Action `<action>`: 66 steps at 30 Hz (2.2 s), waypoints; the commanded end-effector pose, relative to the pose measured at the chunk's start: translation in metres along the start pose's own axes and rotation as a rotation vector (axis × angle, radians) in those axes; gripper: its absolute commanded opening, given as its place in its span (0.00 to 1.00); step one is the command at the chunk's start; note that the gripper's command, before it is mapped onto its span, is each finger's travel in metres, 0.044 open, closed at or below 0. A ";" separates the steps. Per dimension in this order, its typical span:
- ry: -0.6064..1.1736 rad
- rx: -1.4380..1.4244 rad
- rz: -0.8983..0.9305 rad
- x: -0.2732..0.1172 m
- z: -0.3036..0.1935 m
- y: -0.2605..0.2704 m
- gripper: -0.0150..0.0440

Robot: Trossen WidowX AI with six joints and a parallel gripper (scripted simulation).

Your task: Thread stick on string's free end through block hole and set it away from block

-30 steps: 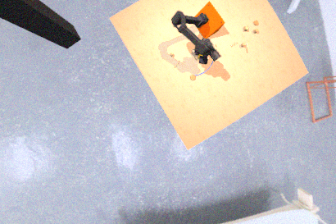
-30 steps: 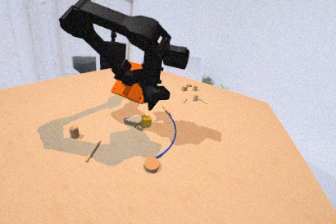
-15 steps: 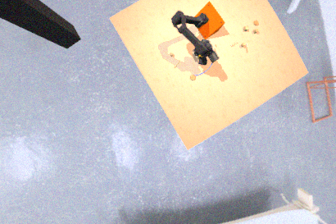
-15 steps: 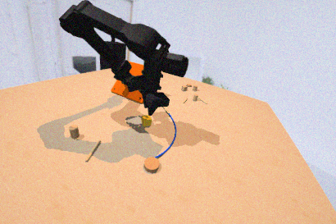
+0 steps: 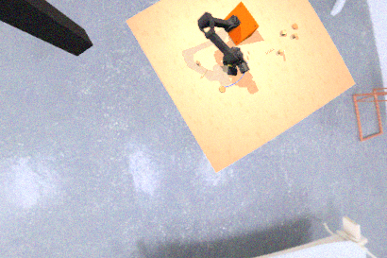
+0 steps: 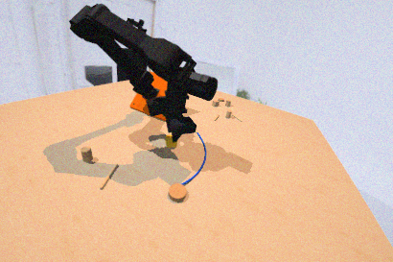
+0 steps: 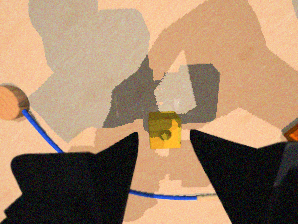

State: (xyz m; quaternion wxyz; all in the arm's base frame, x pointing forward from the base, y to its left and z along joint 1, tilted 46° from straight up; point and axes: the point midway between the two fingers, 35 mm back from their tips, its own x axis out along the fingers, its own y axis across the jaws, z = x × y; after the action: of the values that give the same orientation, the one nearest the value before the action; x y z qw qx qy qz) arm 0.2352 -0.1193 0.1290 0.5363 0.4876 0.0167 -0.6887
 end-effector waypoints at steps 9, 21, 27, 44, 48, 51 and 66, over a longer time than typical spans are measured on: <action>-0.002 -0.004 -0.002 0.014 0.001 -0.002 0.66; -0.004 0.000 0.001 0.013 0.002 -0.001 0.35; -0.004 0.000 0.001 0.013 0.002 -0.001 0.25; -0.004 -0.001 0.000 0.003 0.002 -0.001 0.25; -0.004 -0.001 0.000 0.000 0.002 -0.001 0.25; -0.004 -0.001 0.000 -0.002 0.002 -0.001 0.25; 0.186 0.002 -0.024 0.003 0.012 -0.003 0.25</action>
State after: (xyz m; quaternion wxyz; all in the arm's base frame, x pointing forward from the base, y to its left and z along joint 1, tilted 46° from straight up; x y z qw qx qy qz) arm 0.2276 -0.1253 0.1329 0.5263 0.5378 0.0590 -0.6559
